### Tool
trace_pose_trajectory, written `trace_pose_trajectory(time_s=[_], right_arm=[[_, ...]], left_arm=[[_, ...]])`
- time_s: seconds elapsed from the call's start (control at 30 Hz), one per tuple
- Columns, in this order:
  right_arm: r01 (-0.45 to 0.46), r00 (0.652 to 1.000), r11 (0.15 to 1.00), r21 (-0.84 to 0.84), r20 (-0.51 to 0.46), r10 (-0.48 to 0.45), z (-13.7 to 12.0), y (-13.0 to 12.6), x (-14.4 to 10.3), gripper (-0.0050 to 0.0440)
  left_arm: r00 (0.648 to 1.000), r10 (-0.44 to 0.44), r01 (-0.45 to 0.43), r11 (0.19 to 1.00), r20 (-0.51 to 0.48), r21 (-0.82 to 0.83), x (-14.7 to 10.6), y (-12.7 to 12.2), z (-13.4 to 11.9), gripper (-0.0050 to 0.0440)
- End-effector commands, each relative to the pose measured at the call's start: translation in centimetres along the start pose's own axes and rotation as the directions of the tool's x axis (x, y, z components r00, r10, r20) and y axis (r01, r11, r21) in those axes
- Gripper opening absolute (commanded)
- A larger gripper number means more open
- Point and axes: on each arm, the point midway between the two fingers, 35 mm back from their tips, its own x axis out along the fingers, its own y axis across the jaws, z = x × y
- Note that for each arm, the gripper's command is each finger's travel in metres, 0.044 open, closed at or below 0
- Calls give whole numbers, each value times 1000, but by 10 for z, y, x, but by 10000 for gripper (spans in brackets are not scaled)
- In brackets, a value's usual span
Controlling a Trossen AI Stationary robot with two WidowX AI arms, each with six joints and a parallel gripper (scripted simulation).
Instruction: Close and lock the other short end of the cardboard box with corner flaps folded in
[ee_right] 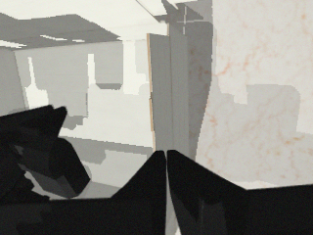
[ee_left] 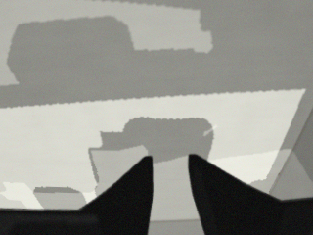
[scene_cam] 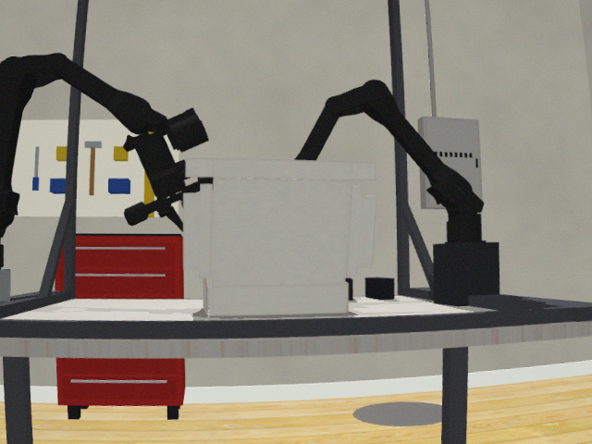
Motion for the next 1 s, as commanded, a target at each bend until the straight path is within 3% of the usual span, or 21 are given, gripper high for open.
trace_pose_trajectory(time_s=[0.0,0.1,0.43,0.5,0.57,0.67,0.73,0.97], right_arm=[[-21,1000,1000,4,1,21,0,5,-7,0],[-21,1000,1000,4,1,21,0,5,-7,0],[-21,1000,1000,4,1,21,0,5,-7,0],[-21,1000,1000,0,0,21,0,6,-7,0],[-8,1000,1000,0,0,8,0,5,-6,0],[25,1000,1000,1,0,-25,0,3,-4,0],[25,1000,1000,1,0,-25,0,3,-4,0],[75,997,997,2,0,-75,0,-1,-2,0]], left_arm=[[1000,7,-7,1000,14,-7,-45,-17,-18,97],[1000,4,-4,1000,20,-7,-67,-31,-28,97],[1000,4,-4,1000,21,-7,-68,-31,-28,97],[1000,13,-14,999,25,31,-67,-28,-25,57],[998,35,-41,990,47,137,-70,-28,-18,57],[990,89,-121,930,106,346,-78,-30,-1,57],[990,89,-121,930,106,346,-78,-30,-1,57],[966,165,-258,681,200,686,-92,-33,25,57]])
